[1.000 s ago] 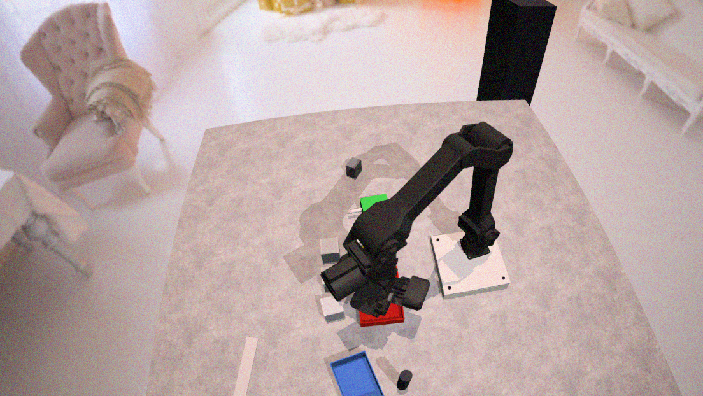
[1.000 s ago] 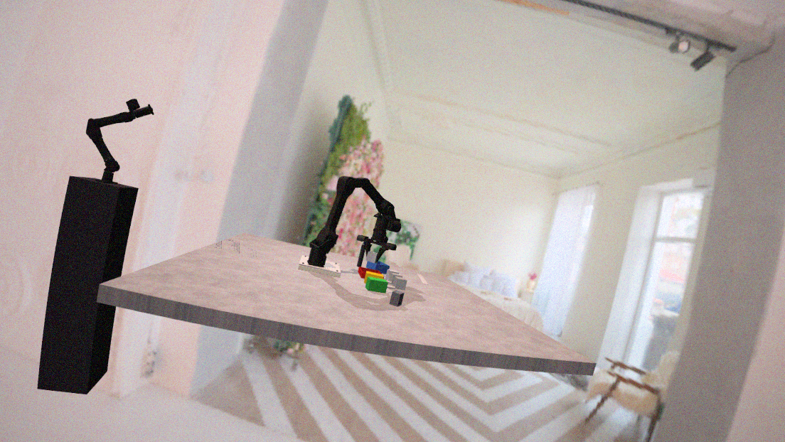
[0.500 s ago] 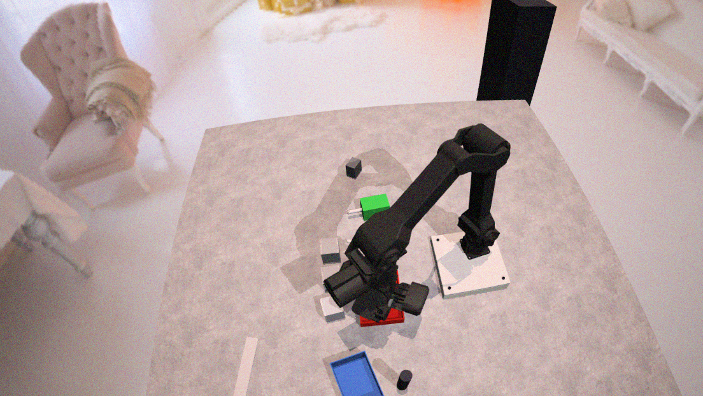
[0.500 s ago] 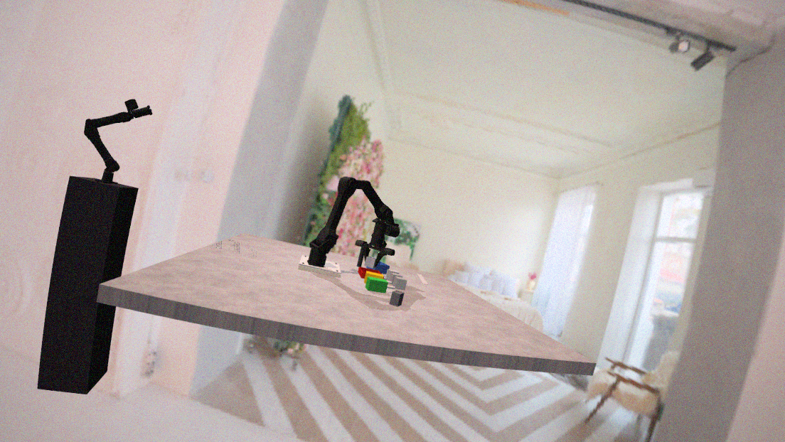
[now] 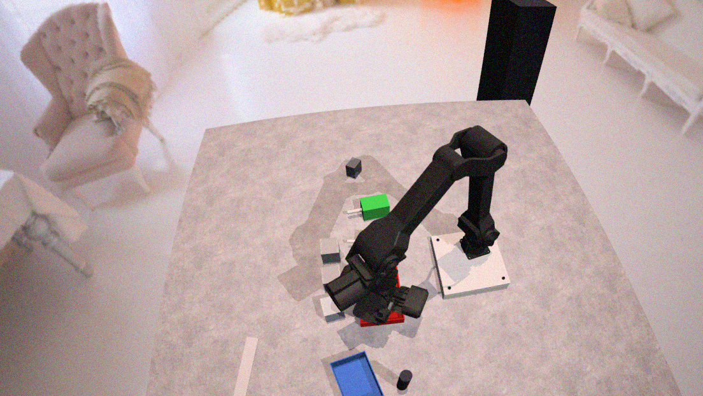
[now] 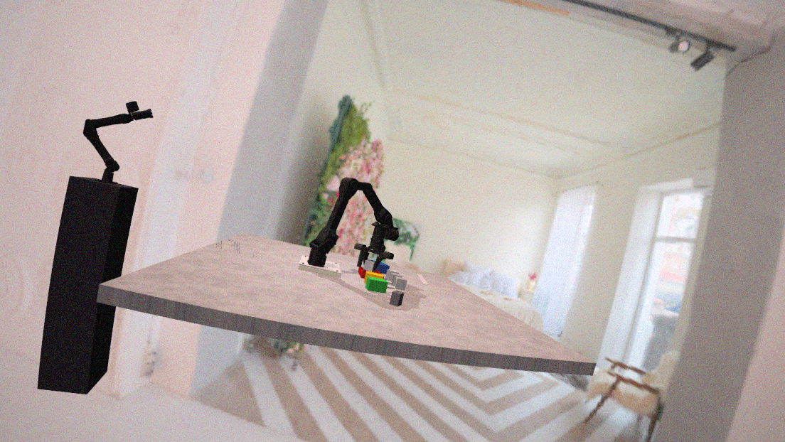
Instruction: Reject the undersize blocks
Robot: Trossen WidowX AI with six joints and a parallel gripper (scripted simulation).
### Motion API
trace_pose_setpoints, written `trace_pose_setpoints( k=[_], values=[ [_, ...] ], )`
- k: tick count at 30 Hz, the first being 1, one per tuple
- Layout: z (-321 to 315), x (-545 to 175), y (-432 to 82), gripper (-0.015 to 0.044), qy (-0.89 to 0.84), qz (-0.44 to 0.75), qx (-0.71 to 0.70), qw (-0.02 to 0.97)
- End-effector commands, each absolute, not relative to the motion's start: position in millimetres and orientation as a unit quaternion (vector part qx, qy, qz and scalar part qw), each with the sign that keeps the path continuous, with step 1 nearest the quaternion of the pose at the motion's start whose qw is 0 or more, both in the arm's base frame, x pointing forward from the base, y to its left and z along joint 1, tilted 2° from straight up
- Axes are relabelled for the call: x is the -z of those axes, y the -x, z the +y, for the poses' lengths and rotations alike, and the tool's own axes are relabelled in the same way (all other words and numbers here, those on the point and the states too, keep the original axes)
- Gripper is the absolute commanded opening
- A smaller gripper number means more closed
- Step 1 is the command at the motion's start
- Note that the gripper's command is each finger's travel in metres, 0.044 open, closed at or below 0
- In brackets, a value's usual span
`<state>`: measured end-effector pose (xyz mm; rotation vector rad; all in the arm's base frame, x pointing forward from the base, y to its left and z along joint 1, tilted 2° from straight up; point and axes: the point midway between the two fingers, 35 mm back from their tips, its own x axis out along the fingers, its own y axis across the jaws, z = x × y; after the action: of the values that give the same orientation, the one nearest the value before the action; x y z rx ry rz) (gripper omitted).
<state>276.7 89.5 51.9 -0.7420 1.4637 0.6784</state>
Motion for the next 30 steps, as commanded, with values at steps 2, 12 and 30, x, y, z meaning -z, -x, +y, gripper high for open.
trace_pose_setpoints(
  k=[2,12,30],
  values=[
    [90,-56,-277,0.0236,0.325,0.635,-0.296,0.636],
    [91,-104,-278,0.044,0.326,0.627,-0.293,0.644],
    [45,-100,-309,0.0299,0.055,0.696,-0.028,0.716]
  ],
)
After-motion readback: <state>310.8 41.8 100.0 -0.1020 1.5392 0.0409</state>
